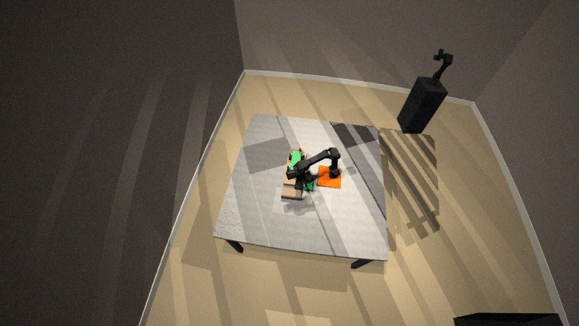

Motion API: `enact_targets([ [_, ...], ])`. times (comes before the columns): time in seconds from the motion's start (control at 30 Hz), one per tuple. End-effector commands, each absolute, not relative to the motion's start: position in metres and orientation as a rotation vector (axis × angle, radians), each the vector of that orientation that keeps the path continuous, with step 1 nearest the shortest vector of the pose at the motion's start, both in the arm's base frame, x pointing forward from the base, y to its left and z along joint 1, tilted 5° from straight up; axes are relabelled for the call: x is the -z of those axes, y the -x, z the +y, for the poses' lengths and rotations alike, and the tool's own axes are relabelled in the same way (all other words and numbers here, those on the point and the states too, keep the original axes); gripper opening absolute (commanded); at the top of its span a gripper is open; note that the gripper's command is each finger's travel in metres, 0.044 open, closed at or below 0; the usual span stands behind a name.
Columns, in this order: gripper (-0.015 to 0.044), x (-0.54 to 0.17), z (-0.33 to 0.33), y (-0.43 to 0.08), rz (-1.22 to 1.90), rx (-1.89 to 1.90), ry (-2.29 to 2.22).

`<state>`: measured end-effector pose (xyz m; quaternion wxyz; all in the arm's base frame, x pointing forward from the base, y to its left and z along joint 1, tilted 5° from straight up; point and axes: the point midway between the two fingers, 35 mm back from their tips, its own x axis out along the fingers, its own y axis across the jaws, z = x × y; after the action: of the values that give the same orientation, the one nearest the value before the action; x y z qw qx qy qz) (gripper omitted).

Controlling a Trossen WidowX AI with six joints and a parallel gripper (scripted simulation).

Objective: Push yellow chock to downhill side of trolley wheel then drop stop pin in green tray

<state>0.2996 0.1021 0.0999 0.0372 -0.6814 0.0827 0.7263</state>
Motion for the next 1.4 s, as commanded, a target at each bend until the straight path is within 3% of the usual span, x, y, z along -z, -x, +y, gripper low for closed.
enact_targets([
  [0.0,0.0,-0.09,0.099,-0.296,0.259,-2.246,2.09],
  [1.37,0.0,-0.095,0.069,-0.297,0.262,-2.247,2.091],
])
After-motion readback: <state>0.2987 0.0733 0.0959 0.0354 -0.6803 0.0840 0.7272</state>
